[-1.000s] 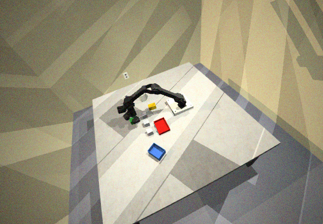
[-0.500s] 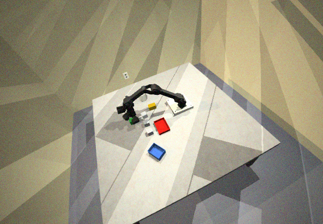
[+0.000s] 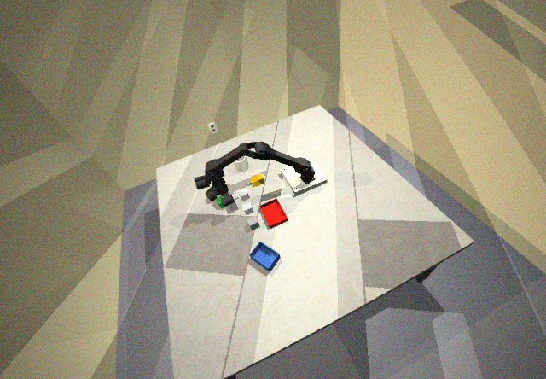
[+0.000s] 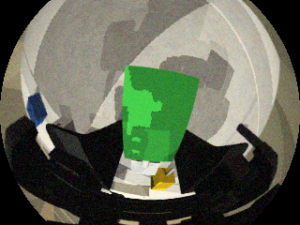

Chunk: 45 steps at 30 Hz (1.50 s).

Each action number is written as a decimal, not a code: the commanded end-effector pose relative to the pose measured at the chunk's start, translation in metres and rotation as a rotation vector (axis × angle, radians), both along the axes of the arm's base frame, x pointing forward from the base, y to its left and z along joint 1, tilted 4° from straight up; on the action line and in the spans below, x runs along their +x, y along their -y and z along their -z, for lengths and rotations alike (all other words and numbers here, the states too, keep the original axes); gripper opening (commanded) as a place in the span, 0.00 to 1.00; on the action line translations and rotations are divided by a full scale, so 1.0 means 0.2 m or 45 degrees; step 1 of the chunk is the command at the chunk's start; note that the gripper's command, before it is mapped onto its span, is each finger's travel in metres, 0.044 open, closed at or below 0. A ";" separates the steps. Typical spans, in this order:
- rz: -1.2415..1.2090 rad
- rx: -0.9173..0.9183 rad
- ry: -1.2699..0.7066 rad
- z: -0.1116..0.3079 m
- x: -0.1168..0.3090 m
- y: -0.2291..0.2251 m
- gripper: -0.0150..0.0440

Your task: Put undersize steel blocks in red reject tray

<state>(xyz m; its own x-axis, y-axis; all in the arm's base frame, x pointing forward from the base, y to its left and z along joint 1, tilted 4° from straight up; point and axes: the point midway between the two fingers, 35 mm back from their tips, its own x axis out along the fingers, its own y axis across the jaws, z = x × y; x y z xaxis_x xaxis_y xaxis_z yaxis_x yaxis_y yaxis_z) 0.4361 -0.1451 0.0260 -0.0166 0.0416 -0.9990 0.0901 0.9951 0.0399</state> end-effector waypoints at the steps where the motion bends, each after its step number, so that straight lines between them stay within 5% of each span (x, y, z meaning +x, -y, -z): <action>1: -0.001 -0.003 0.006 -0.03 0.00 0.00 0.25; 45: 0.005 -0.016 0.059 0.10 0.00 0.00 0.25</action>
<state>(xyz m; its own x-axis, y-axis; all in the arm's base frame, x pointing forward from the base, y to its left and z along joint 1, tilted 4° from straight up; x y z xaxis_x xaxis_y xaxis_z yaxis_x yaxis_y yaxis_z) 0.4338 -0.1450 -0.0013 0.0105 0.0321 -0.9994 0.0913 0.9953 0.0329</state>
